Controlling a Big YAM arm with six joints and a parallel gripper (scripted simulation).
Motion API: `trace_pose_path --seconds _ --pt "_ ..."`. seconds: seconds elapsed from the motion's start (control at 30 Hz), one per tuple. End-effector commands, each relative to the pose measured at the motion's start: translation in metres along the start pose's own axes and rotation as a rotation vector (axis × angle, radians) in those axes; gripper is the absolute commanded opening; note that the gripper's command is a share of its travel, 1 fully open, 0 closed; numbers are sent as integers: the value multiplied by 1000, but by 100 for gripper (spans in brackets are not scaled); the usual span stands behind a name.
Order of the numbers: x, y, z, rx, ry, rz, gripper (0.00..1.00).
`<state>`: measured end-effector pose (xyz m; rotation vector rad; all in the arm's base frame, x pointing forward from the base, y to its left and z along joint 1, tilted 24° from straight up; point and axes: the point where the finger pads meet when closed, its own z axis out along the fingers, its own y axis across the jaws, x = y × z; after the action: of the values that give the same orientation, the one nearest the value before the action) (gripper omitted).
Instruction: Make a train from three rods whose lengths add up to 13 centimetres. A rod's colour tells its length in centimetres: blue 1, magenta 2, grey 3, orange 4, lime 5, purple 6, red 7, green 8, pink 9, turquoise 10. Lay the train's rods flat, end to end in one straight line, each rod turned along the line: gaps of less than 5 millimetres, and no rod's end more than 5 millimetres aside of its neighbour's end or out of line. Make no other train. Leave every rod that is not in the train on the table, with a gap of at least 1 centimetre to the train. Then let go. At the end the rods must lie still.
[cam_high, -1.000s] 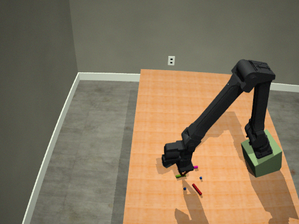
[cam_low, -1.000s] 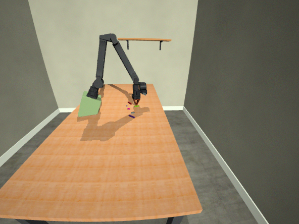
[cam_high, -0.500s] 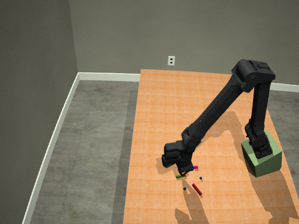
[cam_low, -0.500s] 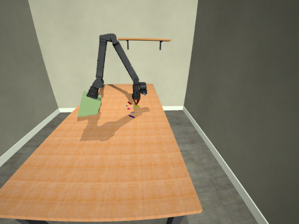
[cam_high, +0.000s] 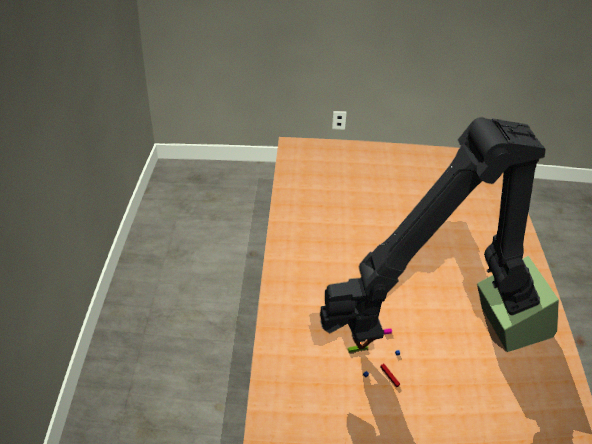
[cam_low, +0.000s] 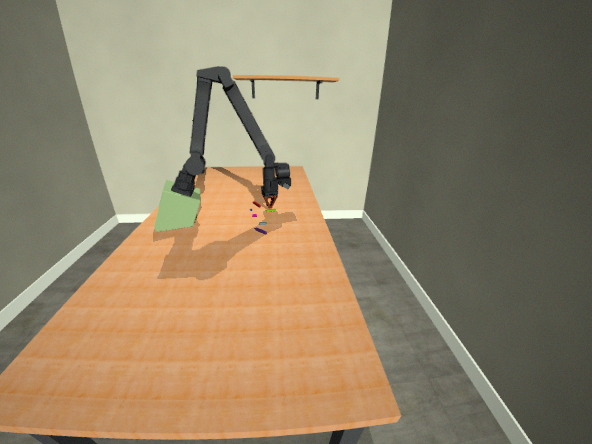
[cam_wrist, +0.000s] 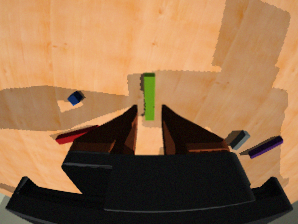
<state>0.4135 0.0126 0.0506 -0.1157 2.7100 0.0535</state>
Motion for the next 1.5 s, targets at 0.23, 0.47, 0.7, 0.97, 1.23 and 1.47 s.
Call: trace_pose_path --seconds 0.23,0.47,0.7,0.97,1.23,1.47 --pt "-16 4 3 -2 -25 -7 23" --pt "-14 5 11 -2 -22 -6 23" --pt "-14 5 16 -2 -21 -6 23" --pt "-13 5 19 -2 -17 -6 23" --pt "-12 5 19 -2 -14 -6 23" --pt "-12 5 19 -2 -14 -6 23"
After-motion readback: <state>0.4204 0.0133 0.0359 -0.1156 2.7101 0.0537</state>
